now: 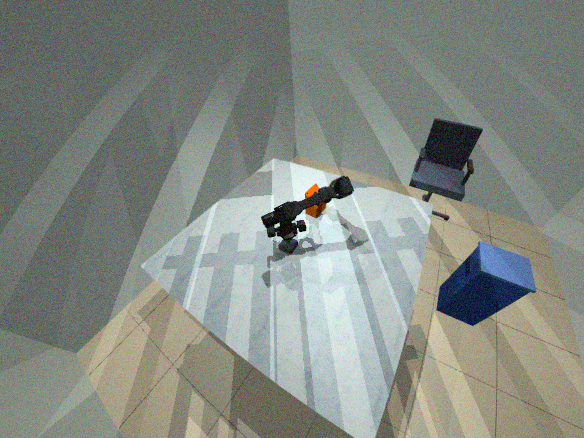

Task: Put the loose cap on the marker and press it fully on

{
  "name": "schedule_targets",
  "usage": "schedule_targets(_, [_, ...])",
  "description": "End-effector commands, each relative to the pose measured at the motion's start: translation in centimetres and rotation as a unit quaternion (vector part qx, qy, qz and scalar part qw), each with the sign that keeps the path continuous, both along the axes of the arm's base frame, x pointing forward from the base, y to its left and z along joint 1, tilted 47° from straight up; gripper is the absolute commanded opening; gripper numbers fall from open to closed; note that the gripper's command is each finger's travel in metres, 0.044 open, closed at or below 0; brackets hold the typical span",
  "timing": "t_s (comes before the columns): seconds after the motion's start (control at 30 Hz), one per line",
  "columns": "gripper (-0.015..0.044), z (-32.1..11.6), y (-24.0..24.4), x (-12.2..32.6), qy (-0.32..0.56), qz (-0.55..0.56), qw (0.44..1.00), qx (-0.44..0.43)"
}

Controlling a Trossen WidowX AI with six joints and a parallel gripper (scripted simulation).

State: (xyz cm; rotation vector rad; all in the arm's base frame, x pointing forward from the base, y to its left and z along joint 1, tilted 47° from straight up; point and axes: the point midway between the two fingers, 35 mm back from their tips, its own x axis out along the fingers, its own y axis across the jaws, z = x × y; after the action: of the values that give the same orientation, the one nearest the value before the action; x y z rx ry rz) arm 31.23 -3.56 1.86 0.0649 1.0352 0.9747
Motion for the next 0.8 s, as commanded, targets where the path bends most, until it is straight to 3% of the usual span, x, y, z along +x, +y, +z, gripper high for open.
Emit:
schedule_targets(0.0, [0.0210,0.0,0.0,0.0,0.000,0.000,1.000,0.000])
schedule_targets(0.3, [0.0440,0.0,0.0,0.0,0.000,0.000,1.000,0.000])
schedule_targets(0.53, [0.0440,5.0,-5.2,-1.1,0.001,0.000,1.000,-0.001])
schedule_targets(0.63, [0.0440,5.1,-5.3,-1.1,0.001,0.000,1.000,-0.001])
schedule_targets(0.77, [0.0335,4.8,-5.2,-1.2,0.082,-0.080,0.993,0.016])
